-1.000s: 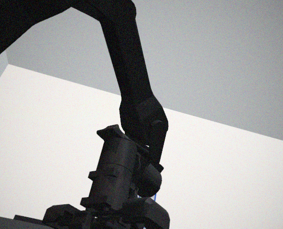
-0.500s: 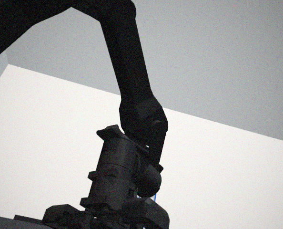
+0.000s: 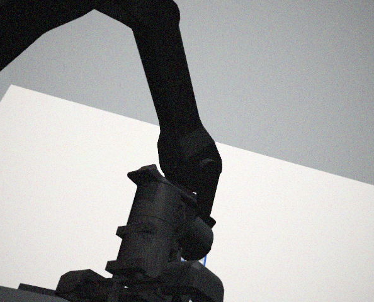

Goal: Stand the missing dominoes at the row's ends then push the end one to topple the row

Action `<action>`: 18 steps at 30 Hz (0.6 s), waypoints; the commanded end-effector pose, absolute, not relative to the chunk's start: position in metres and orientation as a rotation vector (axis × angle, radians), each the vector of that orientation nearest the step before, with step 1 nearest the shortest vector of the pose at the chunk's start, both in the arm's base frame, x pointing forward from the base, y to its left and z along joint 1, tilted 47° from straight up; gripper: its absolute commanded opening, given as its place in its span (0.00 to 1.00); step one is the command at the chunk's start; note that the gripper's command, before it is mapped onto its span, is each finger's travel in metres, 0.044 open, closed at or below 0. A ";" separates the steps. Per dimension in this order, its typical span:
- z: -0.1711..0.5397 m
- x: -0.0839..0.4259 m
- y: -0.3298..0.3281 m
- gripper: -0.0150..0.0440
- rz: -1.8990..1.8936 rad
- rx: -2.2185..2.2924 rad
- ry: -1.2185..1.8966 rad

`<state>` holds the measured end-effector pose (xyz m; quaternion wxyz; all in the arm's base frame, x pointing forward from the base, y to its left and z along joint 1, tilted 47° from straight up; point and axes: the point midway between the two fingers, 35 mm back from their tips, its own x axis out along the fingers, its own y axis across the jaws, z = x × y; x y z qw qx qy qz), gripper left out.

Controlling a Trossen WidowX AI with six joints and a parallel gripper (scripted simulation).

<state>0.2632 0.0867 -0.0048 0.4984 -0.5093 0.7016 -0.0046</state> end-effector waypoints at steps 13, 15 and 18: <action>-0.061 0.263 0.028 0.25 -0.014 -1.242 1.698; -0.061 0.263 0.028 0.25 -0.014 -1.242 1.698; -0.060 0.265 0.027 0.25 -0.014 -1.242 1.698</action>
